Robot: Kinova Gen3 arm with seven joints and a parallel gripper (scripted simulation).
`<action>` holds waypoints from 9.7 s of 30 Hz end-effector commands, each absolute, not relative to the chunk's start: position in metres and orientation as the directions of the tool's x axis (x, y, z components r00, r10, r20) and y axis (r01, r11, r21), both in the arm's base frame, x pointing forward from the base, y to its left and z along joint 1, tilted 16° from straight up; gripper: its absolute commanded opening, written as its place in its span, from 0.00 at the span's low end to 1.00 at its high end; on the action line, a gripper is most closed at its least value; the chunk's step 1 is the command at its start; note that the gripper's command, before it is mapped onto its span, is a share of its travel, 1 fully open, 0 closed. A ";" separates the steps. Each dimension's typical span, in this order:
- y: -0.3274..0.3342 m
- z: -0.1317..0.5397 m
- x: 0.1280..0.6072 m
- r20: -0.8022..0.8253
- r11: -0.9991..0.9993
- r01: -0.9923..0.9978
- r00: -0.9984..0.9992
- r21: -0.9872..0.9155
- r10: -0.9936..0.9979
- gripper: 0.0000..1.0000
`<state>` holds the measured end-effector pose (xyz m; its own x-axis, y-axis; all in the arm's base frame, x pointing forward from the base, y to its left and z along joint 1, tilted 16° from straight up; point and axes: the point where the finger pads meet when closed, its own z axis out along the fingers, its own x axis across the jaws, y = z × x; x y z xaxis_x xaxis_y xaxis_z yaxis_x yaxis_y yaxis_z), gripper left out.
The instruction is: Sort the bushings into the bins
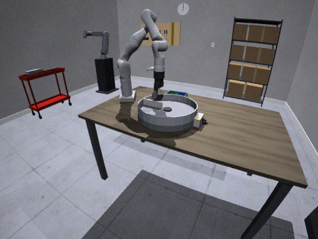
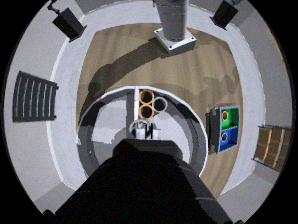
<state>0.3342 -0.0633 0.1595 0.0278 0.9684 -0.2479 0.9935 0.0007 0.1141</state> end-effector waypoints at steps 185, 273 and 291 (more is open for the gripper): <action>0.265 -0.002 0.437 -0.242 0.024 0.992 0.008 0.126 0.970 0.00; 0.260 -0.025 0.440 -0.242 0.024 0.992 0.008 0.126 0.970 0.47; 0.260 -0.025 0.440 -0.242 0.024 0.992 0.008 0.126 0.970 0.47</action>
